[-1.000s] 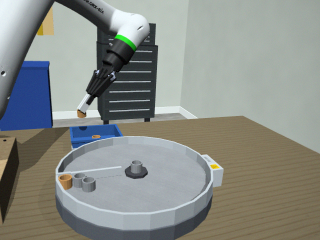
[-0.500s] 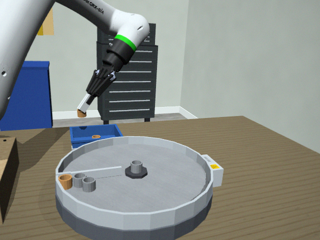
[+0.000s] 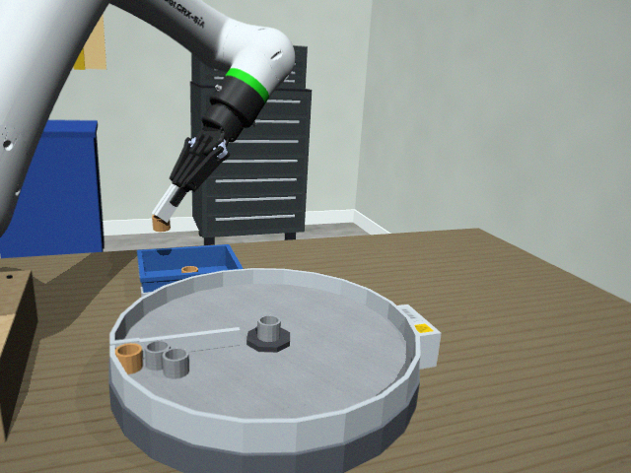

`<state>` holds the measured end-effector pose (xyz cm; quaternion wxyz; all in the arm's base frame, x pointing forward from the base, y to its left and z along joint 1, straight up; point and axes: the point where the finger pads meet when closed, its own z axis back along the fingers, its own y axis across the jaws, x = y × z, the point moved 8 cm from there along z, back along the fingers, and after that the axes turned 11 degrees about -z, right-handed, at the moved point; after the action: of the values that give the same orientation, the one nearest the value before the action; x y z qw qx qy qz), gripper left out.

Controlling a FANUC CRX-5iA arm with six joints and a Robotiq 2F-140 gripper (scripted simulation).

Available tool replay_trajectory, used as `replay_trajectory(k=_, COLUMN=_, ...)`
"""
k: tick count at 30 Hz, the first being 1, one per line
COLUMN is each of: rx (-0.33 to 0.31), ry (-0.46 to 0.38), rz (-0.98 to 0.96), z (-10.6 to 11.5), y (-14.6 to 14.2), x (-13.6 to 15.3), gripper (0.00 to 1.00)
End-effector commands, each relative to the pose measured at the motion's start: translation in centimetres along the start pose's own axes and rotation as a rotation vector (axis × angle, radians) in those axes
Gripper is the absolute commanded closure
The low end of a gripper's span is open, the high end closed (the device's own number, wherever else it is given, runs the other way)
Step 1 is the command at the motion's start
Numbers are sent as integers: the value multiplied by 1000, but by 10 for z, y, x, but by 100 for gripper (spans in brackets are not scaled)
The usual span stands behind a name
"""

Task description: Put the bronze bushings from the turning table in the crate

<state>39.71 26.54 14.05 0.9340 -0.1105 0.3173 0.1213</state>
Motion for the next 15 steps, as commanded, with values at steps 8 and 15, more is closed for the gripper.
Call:
replay_trajectory(k=8, rx=0, ry=0, rz=0, z=0, y=0, x=0, gripper=100)
replay_trajectory(k=15, rx=0, ry=0, rz=0, z=-3, y=1, x=2, gripper=100)
